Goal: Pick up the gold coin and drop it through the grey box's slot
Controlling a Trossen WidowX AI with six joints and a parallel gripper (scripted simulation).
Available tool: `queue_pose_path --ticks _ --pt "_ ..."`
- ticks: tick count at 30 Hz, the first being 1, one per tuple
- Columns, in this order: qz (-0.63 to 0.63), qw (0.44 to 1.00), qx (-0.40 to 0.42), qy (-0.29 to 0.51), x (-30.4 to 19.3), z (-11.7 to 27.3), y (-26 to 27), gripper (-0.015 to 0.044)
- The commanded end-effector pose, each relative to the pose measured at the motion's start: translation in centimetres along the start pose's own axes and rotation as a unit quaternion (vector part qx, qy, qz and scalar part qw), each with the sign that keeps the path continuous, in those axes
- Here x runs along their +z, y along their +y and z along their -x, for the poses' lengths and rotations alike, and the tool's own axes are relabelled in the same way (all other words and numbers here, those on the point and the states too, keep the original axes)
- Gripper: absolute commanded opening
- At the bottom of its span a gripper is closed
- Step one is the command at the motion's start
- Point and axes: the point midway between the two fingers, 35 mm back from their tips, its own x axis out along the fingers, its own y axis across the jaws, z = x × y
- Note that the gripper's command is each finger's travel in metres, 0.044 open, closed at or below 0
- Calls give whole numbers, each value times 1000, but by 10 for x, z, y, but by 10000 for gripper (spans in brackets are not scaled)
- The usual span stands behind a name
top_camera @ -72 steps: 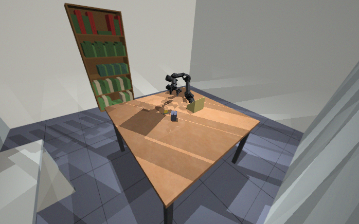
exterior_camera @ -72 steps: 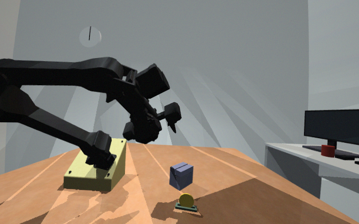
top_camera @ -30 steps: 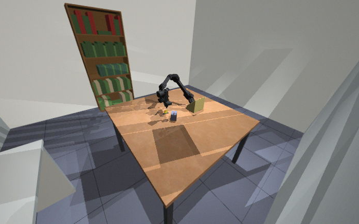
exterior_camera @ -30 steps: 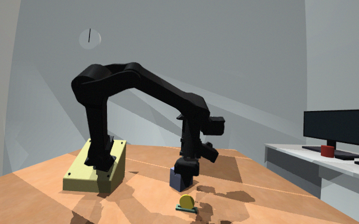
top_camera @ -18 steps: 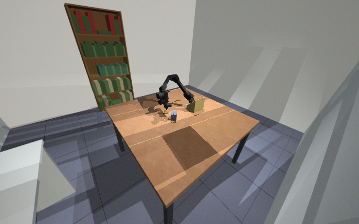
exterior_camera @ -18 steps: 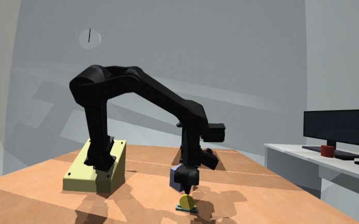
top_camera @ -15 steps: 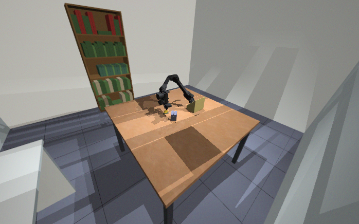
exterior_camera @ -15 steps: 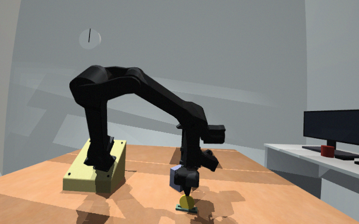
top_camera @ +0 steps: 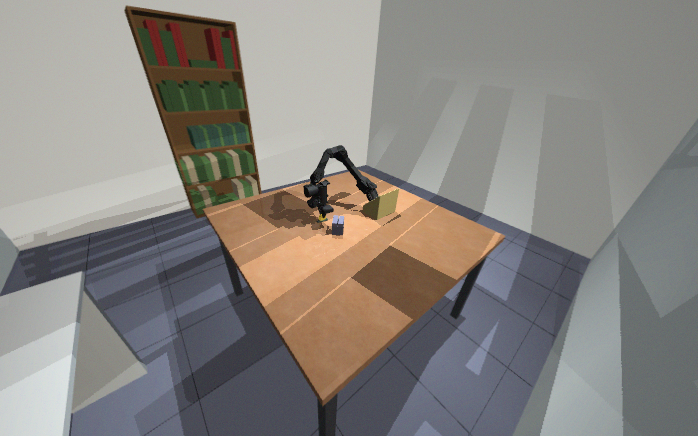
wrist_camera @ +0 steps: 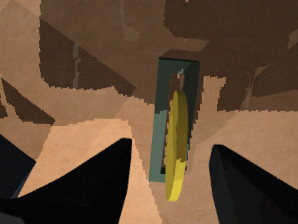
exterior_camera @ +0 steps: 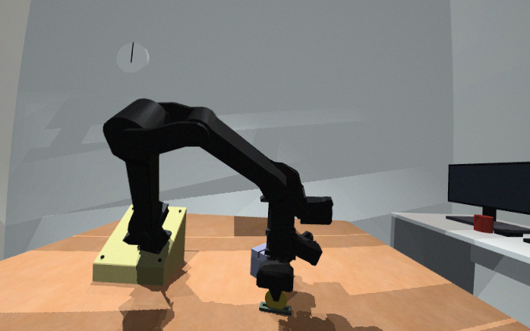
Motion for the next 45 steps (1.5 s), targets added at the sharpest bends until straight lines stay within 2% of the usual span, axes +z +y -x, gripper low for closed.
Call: queue_pose_path --ticks 1,12,18,32,45 --pt "3 1000 -3 0 -1 -7 -1 161" --pt "3 1000 -4 -1 -2 -22 -2 161" --pt "3 1000 -4 -1 -2 -22 -2 3" --pt "3 1000 -4 0 -2 -21 -1 0" --pt "4 1000 -2 2 0 5 1 0"
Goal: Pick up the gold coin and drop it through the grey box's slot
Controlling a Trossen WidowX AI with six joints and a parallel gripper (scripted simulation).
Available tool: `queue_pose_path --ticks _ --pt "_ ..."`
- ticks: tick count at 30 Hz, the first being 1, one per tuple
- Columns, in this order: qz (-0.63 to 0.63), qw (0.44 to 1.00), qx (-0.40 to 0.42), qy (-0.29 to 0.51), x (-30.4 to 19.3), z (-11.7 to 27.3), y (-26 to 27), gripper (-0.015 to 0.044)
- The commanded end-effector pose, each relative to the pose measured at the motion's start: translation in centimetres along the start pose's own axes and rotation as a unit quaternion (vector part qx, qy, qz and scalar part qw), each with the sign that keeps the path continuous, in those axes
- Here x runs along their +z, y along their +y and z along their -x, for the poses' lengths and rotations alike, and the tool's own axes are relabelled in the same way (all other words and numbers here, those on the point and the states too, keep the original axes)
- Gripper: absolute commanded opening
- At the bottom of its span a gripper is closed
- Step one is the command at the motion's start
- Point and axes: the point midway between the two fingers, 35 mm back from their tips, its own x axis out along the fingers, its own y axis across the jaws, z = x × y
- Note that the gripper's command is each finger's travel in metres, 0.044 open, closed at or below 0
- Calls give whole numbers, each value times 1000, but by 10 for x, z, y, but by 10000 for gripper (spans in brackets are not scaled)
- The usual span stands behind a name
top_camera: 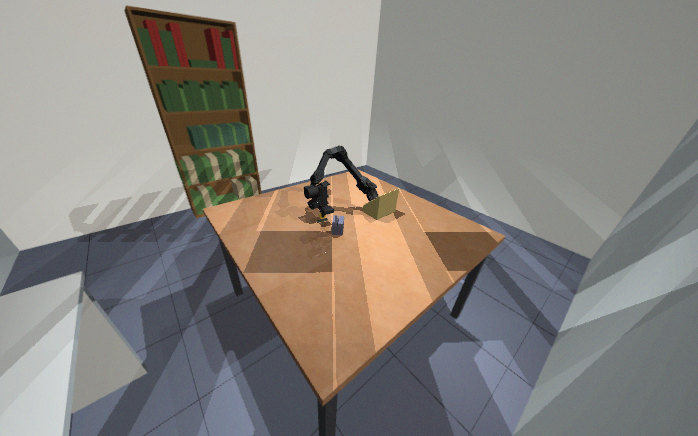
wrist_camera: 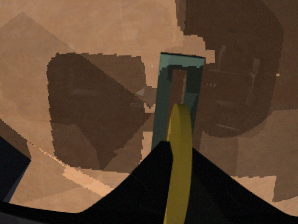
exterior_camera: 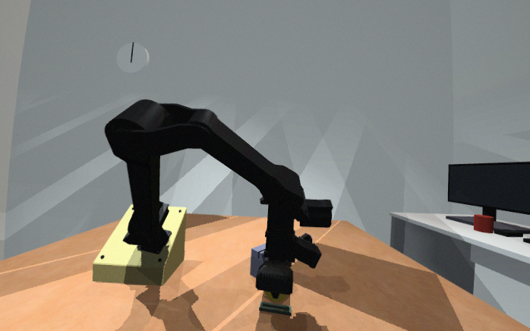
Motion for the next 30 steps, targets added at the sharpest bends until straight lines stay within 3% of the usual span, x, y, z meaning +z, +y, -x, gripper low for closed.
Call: queue_pose_path --ticks 1,30 --pt "-3 1000 1 -4 3 13 1 0" --pt "0 1000 1 -6 0 78 0 0"
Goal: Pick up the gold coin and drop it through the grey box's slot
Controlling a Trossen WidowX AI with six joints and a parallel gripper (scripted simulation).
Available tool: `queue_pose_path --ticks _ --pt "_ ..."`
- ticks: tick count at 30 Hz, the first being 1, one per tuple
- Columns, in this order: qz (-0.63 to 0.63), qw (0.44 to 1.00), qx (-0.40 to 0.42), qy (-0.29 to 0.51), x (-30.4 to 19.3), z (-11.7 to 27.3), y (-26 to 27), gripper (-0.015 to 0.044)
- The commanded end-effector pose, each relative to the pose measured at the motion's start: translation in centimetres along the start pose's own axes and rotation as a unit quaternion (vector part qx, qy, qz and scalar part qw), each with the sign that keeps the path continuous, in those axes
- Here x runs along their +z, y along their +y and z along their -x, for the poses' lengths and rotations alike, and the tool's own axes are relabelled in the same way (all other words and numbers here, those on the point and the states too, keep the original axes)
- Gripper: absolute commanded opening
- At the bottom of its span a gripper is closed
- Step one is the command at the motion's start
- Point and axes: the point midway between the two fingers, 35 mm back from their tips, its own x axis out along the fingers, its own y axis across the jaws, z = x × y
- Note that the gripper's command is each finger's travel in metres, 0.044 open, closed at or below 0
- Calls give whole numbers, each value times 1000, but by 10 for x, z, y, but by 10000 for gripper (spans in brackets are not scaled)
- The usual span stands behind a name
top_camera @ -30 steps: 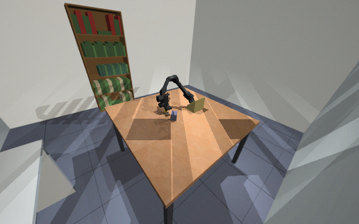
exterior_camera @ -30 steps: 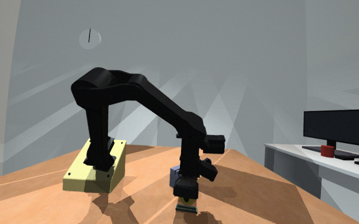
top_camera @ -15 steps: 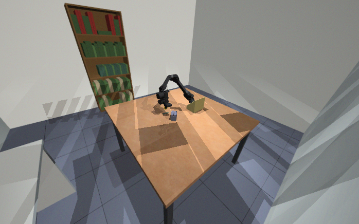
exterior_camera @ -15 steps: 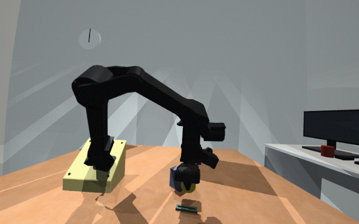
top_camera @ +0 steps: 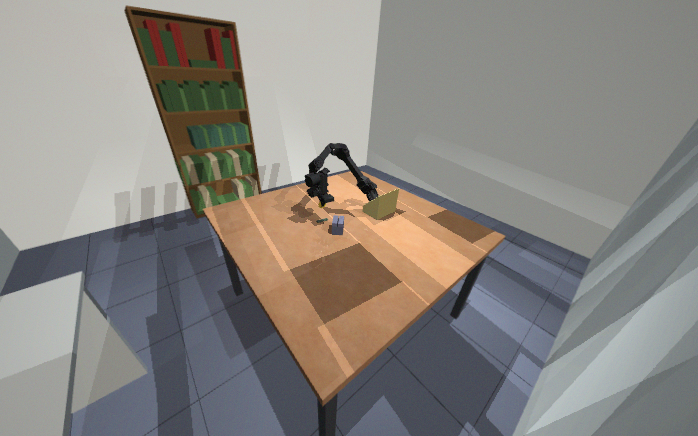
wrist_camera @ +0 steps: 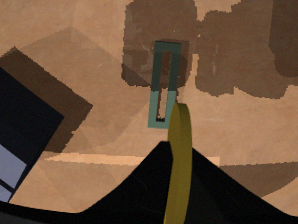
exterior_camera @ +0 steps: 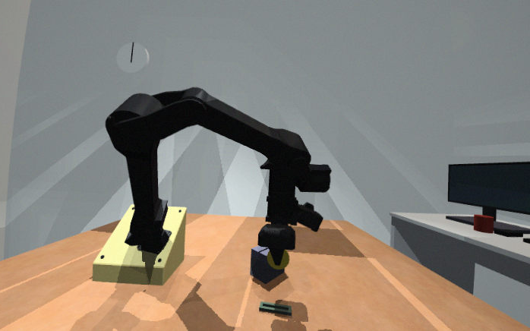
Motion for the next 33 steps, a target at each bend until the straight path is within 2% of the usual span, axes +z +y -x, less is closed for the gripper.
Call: queue_pose_path --ticks 1,14,28,33 --pt "8 1000 3 -1 0 6 0 0" --pt "224 975 3 -2 0 6 1 0" --pt "448 894 2 -3 0 6 1 0" --pt "470 883 2 -3 1 6 1 0"
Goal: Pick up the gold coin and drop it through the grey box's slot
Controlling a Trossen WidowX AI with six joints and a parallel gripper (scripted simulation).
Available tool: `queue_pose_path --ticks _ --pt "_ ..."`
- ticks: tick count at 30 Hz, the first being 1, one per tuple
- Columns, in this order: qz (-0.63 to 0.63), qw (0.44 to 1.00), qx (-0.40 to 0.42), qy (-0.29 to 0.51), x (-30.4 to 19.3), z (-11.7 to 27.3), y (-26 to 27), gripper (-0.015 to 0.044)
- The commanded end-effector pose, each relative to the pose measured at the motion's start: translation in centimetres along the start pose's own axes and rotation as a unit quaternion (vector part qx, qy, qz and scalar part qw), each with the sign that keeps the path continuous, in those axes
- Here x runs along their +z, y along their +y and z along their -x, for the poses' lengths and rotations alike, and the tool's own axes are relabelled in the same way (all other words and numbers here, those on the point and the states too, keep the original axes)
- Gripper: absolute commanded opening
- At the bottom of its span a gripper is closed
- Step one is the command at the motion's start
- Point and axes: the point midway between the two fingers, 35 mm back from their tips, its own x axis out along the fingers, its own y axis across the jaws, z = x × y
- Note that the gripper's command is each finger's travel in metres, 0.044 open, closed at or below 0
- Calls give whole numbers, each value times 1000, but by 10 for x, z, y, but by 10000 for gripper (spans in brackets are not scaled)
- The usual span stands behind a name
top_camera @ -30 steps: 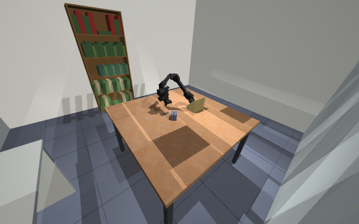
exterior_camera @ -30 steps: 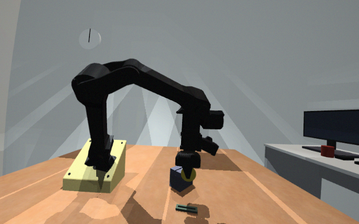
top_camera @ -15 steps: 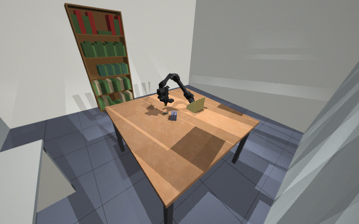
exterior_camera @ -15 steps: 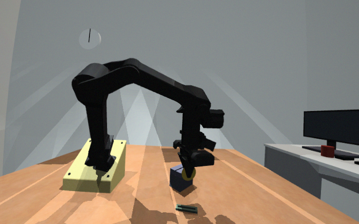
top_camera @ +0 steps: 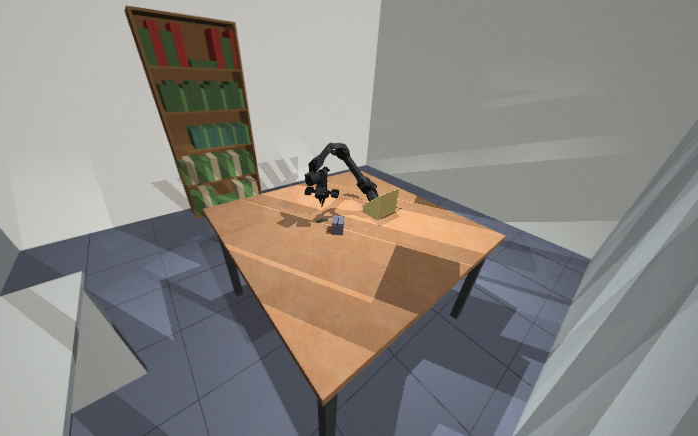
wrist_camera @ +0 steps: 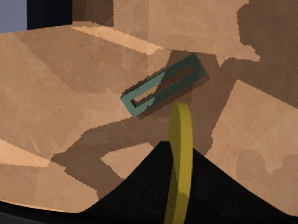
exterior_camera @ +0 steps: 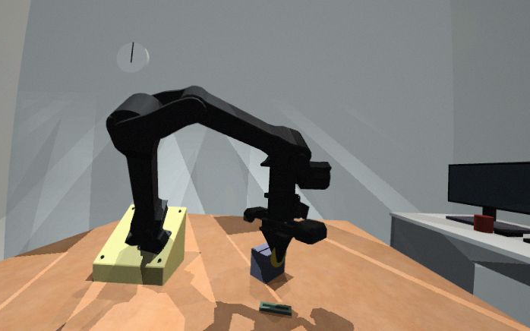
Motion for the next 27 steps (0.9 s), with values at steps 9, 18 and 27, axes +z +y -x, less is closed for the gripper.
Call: queue_pose_path --ticks 9,18,27 --pt "26 1000 3 -3 7 1 7 0" --pt "26 1000 5 -5 25 1 23 0" --pt "26 1000 6 -6 40 2 41 0"
